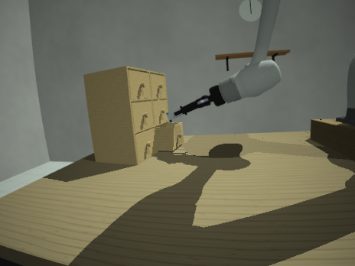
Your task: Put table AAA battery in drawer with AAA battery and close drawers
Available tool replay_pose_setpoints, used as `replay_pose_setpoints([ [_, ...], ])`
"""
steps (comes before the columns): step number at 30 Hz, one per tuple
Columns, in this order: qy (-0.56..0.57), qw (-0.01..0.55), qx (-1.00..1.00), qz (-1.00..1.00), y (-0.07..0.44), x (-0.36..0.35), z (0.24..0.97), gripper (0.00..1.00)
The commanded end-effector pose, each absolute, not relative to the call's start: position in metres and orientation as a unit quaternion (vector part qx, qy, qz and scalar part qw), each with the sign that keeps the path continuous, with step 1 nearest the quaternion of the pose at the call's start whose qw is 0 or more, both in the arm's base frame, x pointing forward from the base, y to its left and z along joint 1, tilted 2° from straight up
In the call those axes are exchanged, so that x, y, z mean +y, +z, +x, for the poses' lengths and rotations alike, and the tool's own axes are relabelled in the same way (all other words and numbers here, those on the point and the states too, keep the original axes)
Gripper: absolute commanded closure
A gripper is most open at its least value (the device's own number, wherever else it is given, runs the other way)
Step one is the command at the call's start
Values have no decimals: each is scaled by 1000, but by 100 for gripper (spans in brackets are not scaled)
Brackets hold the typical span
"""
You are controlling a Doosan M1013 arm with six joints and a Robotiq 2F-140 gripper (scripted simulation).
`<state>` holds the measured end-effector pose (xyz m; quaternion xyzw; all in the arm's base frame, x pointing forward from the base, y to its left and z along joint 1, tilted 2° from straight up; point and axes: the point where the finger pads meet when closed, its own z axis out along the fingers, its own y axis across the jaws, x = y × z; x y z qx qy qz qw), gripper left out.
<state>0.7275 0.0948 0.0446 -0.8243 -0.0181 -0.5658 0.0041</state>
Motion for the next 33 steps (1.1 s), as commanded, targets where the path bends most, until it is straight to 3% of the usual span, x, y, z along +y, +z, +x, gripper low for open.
replay_pose_setpoints([
  [1,-564,2,-24,-825,42,96,737,97],
  [33,-564,2,-24,-825,42,96,744,97],
])
